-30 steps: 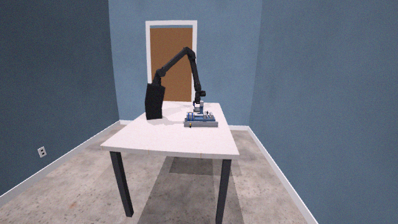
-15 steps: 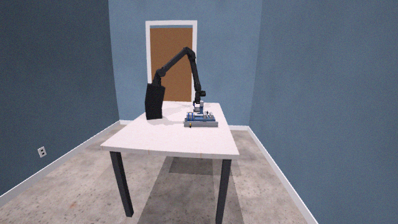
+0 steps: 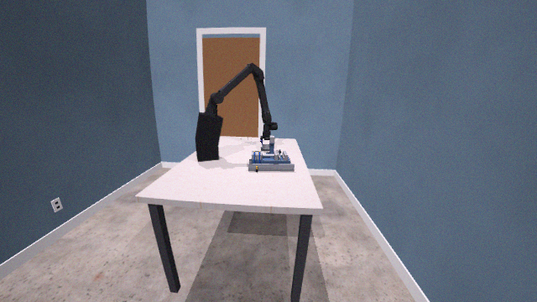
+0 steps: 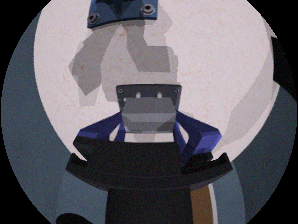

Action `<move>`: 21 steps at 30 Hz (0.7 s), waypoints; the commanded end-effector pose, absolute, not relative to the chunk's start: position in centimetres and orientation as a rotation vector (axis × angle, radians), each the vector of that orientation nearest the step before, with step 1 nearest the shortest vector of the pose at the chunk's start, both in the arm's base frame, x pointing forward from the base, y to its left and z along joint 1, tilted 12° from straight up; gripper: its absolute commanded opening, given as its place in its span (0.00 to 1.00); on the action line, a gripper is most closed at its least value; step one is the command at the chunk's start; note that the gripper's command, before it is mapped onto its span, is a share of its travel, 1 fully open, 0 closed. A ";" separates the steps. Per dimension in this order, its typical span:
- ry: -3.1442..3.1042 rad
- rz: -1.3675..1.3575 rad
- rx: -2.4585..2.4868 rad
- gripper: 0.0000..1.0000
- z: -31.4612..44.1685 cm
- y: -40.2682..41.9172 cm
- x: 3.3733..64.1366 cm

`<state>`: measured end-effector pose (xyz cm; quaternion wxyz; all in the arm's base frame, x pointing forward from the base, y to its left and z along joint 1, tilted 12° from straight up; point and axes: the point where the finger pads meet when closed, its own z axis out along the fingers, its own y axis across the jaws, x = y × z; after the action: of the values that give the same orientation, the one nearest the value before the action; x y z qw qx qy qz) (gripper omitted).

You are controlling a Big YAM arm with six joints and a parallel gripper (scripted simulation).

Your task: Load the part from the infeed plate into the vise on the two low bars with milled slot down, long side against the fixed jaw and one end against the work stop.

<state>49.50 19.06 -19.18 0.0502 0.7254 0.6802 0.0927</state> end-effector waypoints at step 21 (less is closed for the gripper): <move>2.079 0.298 2.194 0.00 -15.2 18.8 49.3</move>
<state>49.02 18.87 -16.80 0.0502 0.7254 0.6802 0.0926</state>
